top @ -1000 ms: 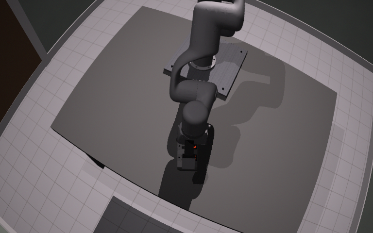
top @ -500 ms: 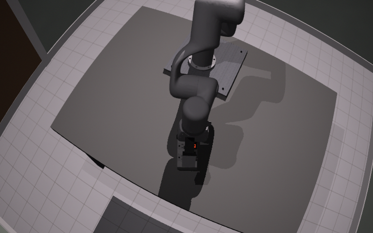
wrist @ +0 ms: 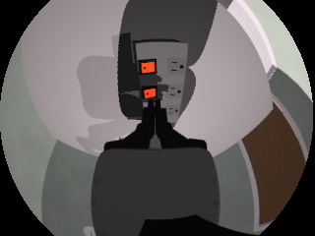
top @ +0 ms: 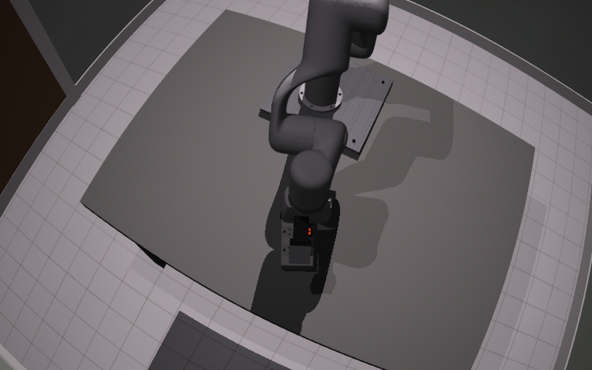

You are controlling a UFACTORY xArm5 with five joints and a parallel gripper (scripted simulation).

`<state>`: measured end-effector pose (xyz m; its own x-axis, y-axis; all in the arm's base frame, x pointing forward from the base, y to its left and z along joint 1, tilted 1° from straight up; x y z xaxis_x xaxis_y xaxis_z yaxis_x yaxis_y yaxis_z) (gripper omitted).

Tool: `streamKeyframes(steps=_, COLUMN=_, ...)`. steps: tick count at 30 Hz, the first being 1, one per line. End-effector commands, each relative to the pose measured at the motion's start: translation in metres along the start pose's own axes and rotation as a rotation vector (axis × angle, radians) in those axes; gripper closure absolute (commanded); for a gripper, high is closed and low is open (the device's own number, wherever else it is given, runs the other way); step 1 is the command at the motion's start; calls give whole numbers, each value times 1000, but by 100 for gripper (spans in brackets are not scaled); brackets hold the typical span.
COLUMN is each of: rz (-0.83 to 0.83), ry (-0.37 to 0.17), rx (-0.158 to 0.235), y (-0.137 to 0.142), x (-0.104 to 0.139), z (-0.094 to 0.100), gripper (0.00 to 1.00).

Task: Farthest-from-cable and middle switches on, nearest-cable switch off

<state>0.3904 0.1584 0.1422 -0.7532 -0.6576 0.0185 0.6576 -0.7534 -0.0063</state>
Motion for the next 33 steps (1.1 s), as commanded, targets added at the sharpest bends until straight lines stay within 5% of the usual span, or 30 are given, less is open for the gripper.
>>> streamKeyframes(steps=1, rz=0, ry=4, rx=1, y=0, x=-1, z=2, gripper=100)
streamKeyframes(steps=8, rz=0, ry=4, rx=1, y=0, x=-1, z=2, gripper=100)
streamKeyframes(steps=9, rz=0, ry=4, rx=1, y=0, x=-1, z=2, gripper=0)
streamKeyframes(steps=18, rz=0, ry=4, rx=1, y=1, x=-1, z=13, gripper=0)
streamKeyframes(steps=33, rz=0, ry=4, rx=1, y=1, x=0, z=87, gripper=0)
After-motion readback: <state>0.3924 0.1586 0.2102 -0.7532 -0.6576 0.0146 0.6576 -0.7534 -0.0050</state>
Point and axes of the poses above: the point where the finger pads meet when closed, its own z axis back along the fingers, its own y axis across the jaws, x = y × z, the point moved 6 cm from there along z, back along the fingers, and after that the axes turned 12 degrees about z, right-handed, at the moved point
